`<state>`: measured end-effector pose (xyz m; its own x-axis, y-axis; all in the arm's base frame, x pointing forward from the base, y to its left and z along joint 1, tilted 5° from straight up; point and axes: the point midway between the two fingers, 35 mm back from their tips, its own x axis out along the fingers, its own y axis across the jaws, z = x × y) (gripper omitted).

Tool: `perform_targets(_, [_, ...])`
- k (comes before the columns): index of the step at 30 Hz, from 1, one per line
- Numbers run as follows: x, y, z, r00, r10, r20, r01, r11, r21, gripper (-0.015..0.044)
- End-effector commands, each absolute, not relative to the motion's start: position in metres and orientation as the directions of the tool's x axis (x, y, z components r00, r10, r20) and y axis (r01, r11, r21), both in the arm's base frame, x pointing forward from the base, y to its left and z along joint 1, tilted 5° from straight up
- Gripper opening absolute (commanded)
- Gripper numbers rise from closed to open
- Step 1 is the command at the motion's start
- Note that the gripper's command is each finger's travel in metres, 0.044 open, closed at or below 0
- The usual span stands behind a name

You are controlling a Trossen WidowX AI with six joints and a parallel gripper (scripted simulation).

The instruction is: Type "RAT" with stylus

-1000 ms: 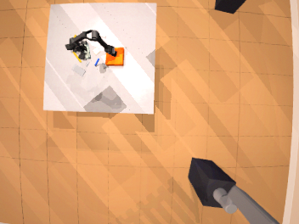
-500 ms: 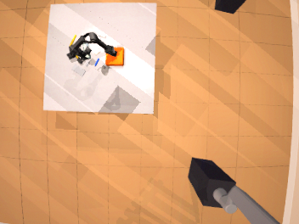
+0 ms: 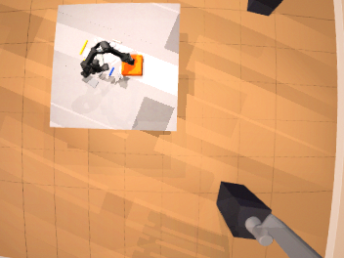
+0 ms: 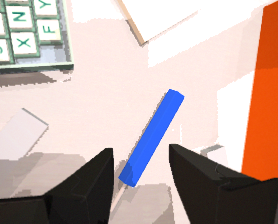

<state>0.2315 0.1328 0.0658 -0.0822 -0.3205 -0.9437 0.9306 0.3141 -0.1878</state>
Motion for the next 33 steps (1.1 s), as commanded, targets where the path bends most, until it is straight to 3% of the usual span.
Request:
perform_targets(1, [0.2028,0.1574,0.0512,-0.063,-0.497,-0.866,0.969,-0.238,0.066,0.0150])
perform_targets(33, [0.2040,0.1595,0.0431,-0.060,-0.502,-0.863,0.959,-0.268,0.089,0.0150])
